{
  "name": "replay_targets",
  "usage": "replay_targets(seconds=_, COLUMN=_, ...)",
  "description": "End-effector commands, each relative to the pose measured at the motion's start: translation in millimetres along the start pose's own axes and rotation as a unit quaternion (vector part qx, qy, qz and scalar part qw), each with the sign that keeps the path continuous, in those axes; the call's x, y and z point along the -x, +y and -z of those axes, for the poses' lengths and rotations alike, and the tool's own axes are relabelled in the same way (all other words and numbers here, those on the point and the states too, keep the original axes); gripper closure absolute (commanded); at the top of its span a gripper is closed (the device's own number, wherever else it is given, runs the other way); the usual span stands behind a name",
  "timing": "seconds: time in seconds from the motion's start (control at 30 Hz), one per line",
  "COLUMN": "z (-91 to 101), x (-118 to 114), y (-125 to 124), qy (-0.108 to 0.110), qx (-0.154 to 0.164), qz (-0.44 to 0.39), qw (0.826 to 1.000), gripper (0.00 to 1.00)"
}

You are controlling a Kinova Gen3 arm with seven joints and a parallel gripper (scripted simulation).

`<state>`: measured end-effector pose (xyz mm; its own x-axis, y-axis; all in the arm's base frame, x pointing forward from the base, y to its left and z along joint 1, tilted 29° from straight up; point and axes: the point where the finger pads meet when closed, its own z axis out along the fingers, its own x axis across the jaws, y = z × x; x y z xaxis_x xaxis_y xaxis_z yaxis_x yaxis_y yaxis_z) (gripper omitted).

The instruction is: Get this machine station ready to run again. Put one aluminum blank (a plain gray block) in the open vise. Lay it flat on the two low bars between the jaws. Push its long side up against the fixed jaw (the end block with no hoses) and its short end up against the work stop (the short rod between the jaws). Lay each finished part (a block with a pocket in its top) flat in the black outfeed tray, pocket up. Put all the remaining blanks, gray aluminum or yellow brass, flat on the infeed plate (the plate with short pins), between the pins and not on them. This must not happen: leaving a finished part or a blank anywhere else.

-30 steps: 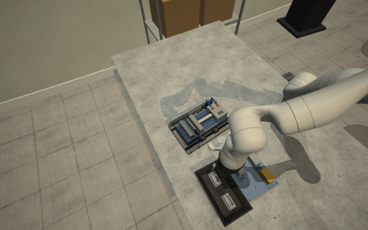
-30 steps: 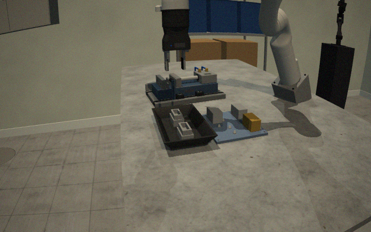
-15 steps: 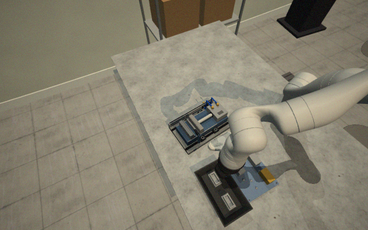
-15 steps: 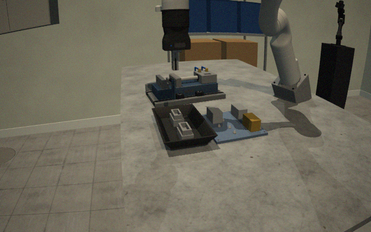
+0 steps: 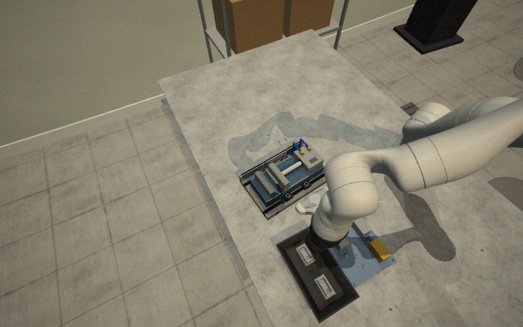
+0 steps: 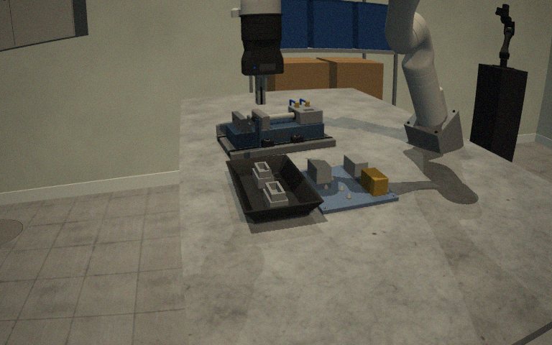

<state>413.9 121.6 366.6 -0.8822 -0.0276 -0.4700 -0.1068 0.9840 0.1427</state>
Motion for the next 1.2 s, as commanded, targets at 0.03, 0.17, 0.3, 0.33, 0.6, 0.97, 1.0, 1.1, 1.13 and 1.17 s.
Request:
replay_targets(seconds=0.03, z=0.3, x=0, y=0, qy=0.0, qx=0.0, qz=0.0, qw=1.0, gripper=1.0)
replay_targets(seconds=0.17, z=1.0, x=-12, y=-1, qy=0.002, qx=-0.005, qz=-0.001, qw=1.0, gripper=1.0)
replay_targets(seconds=0.3, z=3.7, x=-53, y=-4, qy=0.006, qx=-0.016, qz=-0.003, qw=1.0, gripper=1.0)
replay_targets(seconds=0.33, z=4.6, x=-68, y=-5, qy=0.007, qx=-0.019, qz=-0.003, qw=1.0, gripper=1.0)
replay_targets(seconds=0.6, z=6.4, x=-137, y=-3, qy=0.006, qx=-0.021, qz=-0.004, qw=1.0, gripper=1.0)
replay_targets(seconds=0.97, z=-0.2, x=-214, y=6, qy=-0.001, qx=0.0, qz=0.0, qw=1.0, gripper=1.0)
replay_targets(seconds=1.0, z=-0.2, x=-214, y=6, qy=-0.001, qx=0.0, qz=0.0, qw=1.0, gripper=0.0)
replay_targets(seconds=1.1, z=-0.2, x=-214, y=6, qy=-0.001, qx=0.0, qz=0.0, qw=1.0, gripper=0.0)
replay_targets(seconds=1.13, z=-0.2, x=-214, y=6, qy=-0.001, qx=0.0, qz=0.0, qw=1.0, gripper=0.0)
replay_targets(seconds=1.17, z=-0.2, x=-214, y=6, qy=-0.001, qx=0.0, qz=0.0, qw=1.0, gripper=0.0)
